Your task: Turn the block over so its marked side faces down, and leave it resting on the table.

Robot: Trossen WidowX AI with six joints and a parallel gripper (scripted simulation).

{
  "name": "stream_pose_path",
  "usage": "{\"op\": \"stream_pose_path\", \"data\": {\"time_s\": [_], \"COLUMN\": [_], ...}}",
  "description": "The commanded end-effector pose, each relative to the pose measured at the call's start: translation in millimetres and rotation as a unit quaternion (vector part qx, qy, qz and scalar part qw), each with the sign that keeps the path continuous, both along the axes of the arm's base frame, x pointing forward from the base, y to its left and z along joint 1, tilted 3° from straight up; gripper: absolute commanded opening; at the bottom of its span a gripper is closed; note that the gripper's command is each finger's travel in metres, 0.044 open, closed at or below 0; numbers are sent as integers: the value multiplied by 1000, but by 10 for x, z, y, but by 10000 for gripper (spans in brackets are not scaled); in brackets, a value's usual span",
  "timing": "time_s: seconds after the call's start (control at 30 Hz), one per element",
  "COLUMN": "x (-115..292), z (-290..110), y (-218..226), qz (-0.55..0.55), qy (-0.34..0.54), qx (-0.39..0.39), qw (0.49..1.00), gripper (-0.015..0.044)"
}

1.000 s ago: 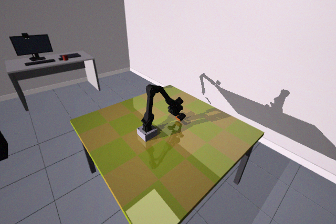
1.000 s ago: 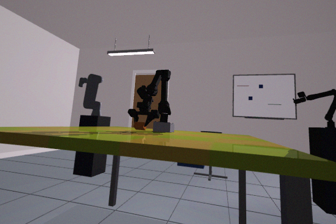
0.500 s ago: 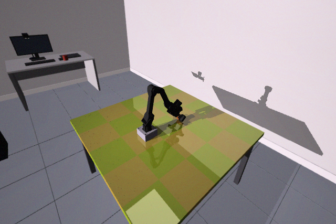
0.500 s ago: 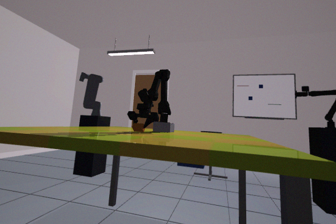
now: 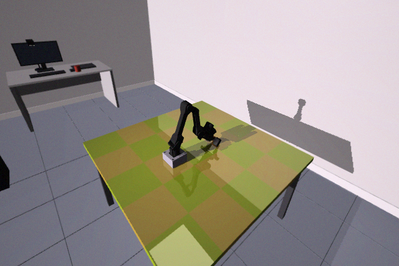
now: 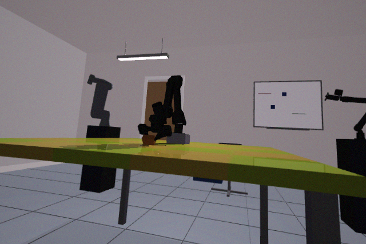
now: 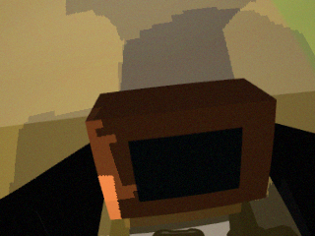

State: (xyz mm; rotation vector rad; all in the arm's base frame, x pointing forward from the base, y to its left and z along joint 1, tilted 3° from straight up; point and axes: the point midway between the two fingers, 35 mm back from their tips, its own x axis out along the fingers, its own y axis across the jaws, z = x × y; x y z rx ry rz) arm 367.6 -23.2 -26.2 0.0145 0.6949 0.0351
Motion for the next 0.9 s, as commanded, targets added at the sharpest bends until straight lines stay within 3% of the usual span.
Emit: {"op": "stream_pose_path", "data": {"time_s": [0.0, 0.57, 0.87], "x": [-99, -279, -293], "z": [-124, -46, -2], "y": [14, 38, 38], "qz": [-1, -2, -2], "qy": [-9, -119, -134], "qx": [5, 7, 8], "qw": [1000, 993, 991], "gripper": [0, 0, 0]}}
